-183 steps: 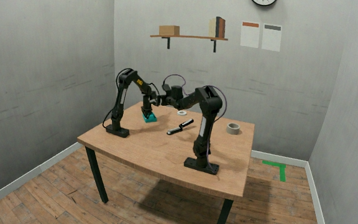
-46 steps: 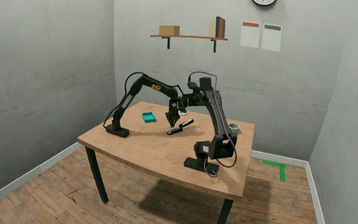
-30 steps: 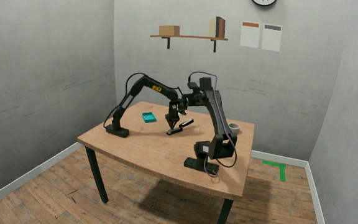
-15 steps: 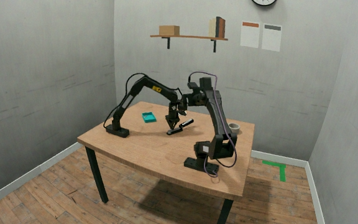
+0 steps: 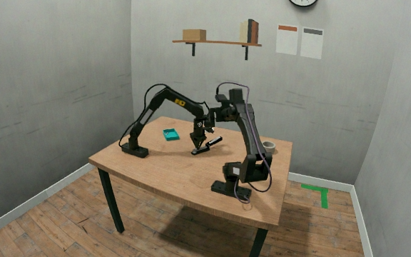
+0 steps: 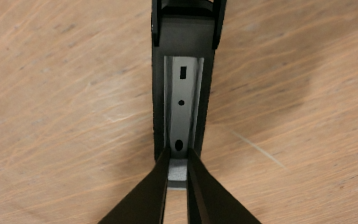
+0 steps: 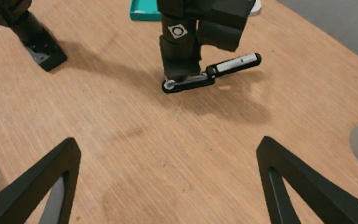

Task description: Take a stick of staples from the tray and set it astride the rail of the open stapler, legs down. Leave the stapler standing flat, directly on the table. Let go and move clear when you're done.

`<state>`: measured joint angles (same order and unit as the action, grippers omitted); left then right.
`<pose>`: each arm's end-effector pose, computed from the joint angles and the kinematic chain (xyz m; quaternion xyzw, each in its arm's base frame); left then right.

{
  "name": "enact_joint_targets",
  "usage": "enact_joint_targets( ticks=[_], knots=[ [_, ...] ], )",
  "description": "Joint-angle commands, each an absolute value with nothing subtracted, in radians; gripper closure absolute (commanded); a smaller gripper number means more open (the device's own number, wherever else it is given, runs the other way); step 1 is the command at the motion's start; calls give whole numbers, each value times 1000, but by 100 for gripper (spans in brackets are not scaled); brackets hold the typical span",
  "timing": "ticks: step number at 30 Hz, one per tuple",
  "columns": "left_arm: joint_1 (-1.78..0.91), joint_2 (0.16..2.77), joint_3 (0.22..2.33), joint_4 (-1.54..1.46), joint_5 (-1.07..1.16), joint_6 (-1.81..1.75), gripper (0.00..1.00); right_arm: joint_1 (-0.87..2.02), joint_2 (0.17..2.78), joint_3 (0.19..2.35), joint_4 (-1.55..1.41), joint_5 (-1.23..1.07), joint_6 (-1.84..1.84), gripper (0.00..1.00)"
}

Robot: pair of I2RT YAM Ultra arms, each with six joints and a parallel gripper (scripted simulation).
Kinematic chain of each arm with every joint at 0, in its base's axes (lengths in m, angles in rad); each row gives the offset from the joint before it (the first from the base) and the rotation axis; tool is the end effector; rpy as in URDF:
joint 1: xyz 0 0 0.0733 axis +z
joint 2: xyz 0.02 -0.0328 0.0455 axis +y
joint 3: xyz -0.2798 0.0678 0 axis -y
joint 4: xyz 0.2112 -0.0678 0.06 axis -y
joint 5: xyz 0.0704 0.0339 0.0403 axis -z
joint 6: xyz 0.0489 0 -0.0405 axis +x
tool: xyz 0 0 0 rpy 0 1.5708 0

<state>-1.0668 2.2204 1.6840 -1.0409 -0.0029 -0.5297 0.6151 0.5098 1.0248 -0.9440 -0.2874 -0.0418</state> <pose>0.1945 -0.3501 0.1660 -0.2653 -0.9641 -0.0033 0.0012 0.0213 0.0333 0.3626 -0.3419 0.7633 0.2668 0.4789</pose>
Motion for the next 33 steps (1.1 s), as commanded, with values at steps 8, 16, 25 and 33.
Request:
enact_joint_targets(
  ticks=[8,16,25,33],
  knots=[
    [-1067,2191,1676,-1028,-17,-530,81,604,495,1041,-965,-296,-45,0],
    [-1056,2168,1683,-1031,-18,-518,81,604,495,1041,-965,-296,-45,0],
    [-1061,2140,1725,-1092,-17,-524,81,604,495,1041,-965,-296,-45,0],
    [-1083,2128,1798,-1174,-16,-543,81,604,495,1041,-965,-296,-45,0]
  ],
)
